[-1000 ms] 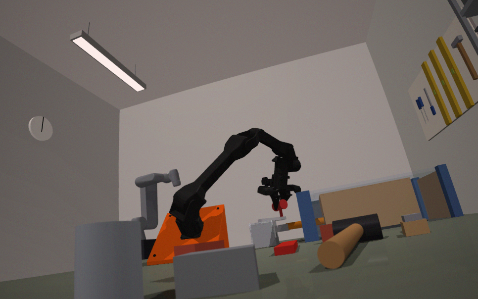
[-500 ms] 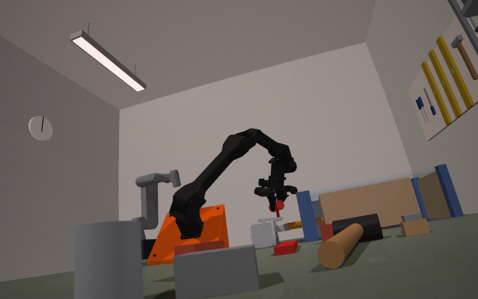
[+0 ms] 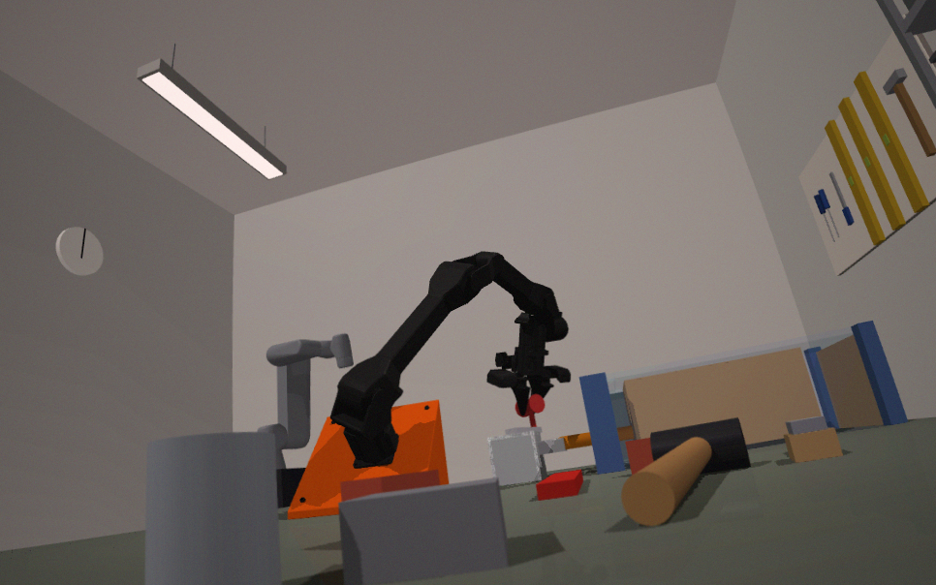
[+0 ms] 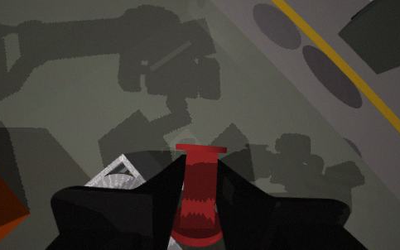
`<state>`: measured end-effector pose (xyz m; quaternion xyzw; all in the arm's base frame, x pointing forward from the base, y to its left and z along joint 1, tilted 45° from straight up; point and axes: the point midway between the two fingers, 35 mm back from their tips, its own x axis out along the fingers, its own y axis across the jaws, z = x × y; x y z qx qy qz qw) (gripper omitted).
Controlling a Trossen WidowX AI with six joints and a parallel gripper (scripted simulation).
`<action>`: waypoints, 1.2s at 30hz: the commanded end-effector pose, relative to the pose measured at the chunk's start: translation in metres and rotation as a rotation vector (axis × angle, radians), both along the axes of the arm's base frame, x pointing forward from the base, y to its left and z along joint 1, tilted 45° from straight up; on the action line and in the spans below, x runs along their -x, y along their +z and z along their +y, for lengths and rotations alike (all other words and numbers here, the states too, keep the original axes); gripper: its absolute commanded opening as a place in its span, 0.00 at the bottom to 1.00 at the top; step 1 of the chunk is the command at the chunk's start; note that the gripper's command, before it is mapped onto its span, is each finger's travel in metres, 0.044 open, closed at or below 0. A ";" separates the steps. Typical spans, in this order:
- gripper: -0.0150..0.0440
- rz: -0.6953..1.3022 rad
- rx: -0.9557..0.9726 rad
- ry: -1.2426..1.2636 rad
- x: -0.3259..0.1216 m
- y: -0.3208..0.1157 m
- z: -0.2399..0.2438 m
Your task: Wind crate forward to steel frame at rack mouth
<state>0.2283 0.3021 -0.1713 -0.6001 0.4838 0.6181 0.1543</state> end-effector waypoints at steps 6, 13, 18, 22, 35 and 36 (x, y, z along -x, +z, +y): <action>0.25 0.029 0.003 0.000 0.026 -0.005 0.002; 0.25 0.030 0.003 0.000 0.038 -0.005 0.002; 0.25 0.031 0.003 0.000 0.046 -0.004 0.001; 0.25 0.031 0.003 0.000 0.052 -0.004 0.000; 0.25 0.032 0.003 0.000 0.072 0.000 -0.004; 0.25 0.032 0.003 0.000 0.073 0.000 -0.005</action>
